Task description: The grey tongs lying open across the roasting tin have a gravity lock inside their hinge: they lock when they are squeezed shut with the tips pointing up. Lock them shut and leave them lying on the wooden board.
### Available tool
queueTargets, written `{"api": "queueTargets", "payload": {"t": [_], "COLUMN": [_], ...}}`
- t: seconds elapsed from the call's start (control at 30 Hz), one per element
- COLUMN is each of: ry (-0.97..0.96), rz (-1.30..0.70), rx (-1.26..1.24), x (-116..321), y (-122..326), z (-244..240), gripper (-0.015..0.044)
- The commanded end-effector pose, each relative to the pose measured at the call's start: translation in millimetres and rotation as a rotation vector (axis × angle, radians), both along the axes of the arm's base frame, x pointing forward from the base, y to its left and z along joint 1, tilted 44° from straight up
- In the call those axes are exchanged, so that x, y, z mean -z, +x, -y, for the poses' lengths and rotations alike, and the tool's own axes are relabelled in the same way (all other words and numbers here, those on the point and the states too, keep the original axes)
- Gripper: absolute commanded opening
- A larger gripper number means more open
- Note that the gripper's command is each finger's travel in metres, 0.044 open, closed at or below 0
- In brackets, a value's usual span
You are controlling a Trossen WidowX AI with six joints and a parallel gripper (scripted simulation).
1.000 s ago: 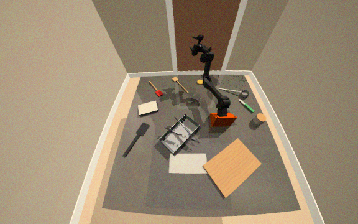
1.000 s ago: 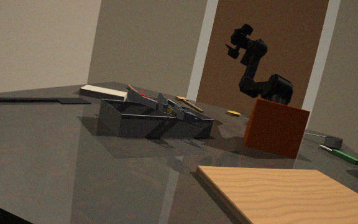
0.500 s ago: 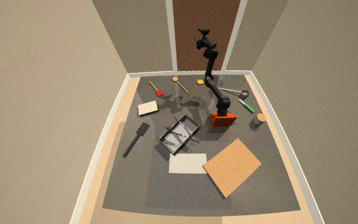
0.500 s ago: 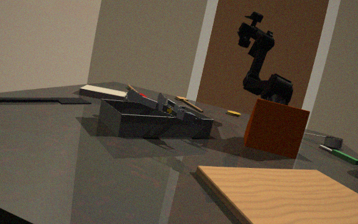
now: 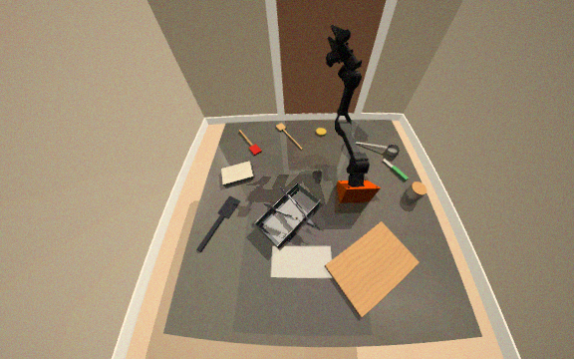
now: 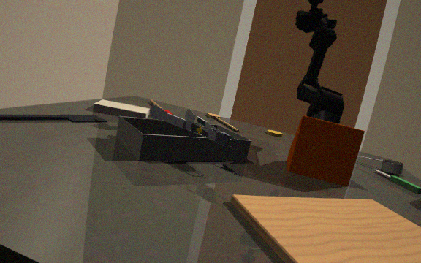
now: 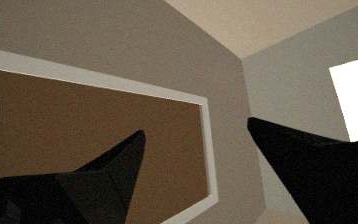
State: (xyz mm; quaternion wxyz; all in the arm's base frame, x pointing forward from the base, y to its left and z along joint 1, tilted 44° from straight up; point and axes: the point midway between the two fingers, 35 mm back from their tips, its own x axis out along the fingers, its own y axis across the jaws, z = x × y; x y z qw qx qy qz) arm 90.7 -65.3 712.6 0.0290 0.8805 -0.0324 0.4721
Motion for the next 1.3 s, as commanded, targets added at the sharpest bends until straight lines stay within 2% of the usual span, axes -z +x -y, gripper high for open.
{"api": "queueTargets", "payload": {"t": [0.0,0.23,0.37,0.5,0.87,1.0,1.27], "ry": [-0.121,-0.312,-0.516,-0.604,-1.105,-1.144,-1.387], "rz": [0.007,0.018,0.038,0.040,0.112,0.121,0.156], "rx": [0.083,0.224,0.370,0.446,0.798,0.823,0.944], "x": [-1,1,7,13,57,63,100], "y": [-6,-9,-6,0,44,49,82], "z": [-36,-87,-138,-161,-268,-275,-318], "gripper": [0.0440,0.0440,0.0440,0.0440,0.0440,0.0440,0.0440]}}
